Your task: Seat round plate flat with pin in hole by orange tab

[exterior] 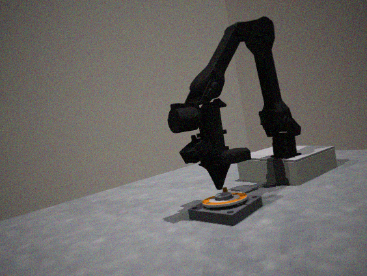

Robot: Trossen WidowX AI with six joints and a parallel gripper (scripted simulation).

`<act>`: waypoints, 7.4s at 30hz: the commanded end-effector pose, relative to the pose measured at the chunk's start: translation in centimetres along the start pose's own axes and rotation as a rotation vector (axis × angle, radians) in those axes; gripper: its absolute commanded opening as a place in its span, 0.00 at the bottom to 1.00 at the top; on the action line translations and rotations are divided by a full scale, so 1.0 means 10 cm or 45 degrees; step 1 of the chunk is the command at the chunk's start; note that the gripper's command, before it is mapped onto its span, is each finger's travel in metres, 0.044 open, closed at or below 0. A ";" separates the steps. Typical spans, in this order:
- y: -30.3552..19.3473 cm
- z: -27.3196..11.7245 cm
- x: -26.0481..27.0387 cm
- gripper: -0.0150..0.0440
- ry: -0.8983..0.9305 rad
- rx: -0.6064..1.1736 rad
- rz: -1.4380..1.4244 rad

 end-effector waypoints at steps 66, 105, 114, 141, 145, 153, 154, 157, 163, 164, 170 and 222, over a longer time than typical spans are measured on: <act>-0.27 0.03 0.21 0.25 0.002 0.035 0.003; -0.32 0.03 0.38 0.25 0.005 0.035 0.003; -0.32 0.03 0.38 0.25 0.005 0.035 0.003; -0.32 0.03 0.40 0.25 0.005 0.035 0.003; -0.33 0.03 0.42 0.25 0.005 0.036 0.003; -0.34 0.02 0.48 0.25 0.006 0.036 0.003; -0.34 0.02 0.49 0.25 0.006 0.036 0.003; -0.33 0.02 0.52 0.25 0.007 0.036 0.003; -0.31 0.01 0.59 0.25 0.008 0.035 0.003; -0.30 0.01 0.60 0.25 0.008 0.035 0.003; -0.28 0.00 0.69 0.25 0.009 0.035 0.003; -0.12 -0.39 0.88 0.25 0.011 0.024 0.006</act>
Point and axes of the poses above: the point midway between the two fingers, 35 mm back from their tips, its own z axis out along the fingers, its own x axis across the jaws, y = z × x, the point moved 7 cm from there along -z, back along the fingers, and after that the axes turned 15 degrees about z, right-handed, at the moved point
